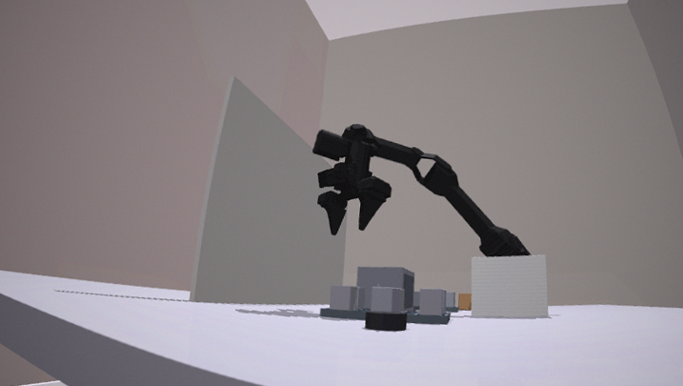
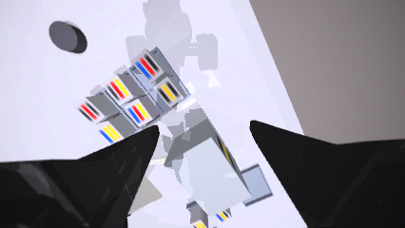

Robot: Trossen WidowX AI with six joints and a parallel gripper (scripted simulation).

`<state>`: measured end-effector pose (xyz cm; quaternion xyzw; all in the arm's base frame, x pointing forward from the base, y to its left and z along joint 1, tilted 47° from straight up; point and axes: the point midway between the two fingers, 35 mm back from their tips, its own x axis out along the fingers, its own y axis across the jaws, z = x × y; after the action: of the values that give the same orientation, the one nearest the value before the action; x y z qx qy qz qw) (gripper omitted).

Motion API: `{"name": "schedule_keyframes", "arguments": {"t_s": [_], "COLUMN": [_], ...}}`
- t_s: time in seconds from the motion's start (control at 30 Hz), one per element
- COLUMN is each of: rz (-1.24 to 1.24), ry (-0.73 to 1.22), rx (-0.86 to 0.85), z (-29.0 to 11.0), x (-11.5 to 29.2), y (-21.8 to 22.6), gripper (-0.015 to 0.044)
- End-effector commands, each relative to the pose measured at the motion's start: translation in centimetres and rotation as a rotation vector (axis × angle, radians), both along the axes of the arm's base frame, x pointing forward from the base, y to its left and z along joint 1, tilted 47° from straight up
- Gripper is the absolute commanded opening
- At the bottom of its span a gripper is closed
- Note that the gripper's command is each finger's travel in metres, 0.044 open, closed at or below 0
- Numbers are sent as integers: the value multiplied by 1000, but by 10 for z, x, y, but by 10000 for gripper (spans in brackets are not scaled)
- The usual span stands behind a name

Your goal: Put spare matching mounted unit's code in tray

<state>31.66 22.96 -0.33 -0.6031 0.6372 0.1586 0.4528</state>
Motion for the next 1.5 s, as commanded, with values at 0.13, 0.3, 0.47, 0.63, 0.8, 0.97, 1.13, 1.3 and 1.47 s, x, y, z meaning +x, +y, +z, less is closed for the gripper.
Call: {"name": "schedule_keyframes", "arguments": {"t_s": [0.13,0.3,0.47,0.63,0.8,0.97,1.13,1.3,1.47], "rz": [397,397,397,397,396,397,397,397,397], "ry": [411,411,411,411,411,411,411,411,411], "rx": [-177,-177,-177,-178,-178,-178,-178,-178,-178], "z": [-61,-61,-69,-87,-87,-90,-96,-102,-108], "x": [-34,-34,-36,-41,-41,-40,-39,-37,-36], "y": [15,15,5,-16,-17,-20,-25,-30,-36], "gripper": [440,440,335,300,300,300,300,300,300]}}
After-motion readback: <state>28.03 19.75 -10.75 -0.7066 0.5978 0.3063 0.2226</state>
